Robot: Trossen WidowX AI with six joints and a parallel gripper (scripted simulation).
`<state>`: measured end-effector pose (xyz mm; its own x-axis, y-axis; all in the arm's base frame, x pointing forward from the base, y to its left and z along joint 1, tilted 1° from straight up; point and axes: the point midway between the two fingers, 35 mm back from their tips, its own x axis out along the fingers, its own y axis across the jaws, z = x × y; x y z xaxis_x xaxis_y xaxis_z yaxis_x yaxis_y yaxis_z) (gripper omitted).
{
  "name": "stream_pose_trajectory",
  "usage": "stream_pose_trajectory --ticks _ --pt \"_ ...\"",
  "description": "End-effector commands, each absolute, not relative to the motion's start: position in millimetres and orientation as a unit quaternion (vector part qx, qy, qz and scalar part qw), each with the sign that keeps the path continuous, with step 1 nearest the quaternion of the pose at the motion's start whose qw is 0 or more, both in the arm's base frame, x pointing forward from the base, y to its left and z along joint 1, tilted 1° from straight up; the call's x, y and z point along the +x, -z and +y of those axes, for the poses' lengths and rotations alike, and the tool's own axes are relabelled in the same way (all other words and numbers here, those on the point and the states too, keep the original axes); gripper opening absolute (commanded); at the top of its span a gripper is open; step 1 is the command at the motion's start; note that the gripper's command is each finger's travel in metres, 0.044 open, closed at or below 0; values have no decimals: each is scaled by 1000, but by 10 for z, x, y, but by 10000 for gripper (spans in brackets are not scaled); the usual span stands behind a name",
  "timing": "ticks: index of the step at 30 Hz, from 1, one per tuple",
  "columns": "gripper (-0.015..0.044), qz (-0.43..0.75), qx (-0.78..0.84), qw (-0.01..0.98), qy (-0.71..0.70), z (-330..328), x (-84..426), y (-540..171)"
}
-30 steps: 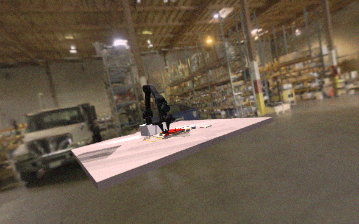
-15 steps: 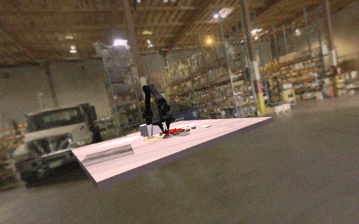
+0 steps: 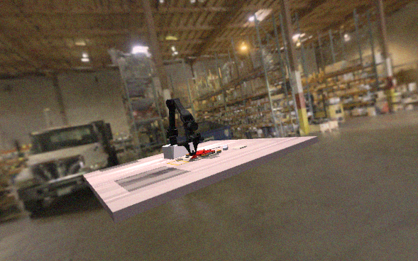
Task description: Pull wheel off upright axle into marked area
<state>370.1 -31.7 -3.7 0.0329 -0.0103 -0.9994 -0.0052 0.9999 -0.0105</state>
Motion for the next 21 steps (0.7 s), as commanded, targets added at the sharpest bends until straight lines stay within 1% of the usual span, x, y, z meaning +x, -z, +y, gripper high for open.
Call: stream_pose_trajectory --ticks 1,21 --pt "0 693 -7 721 1 -314 3696 -94" --pt "0 692 -7 722 1 -314 3691 -160"
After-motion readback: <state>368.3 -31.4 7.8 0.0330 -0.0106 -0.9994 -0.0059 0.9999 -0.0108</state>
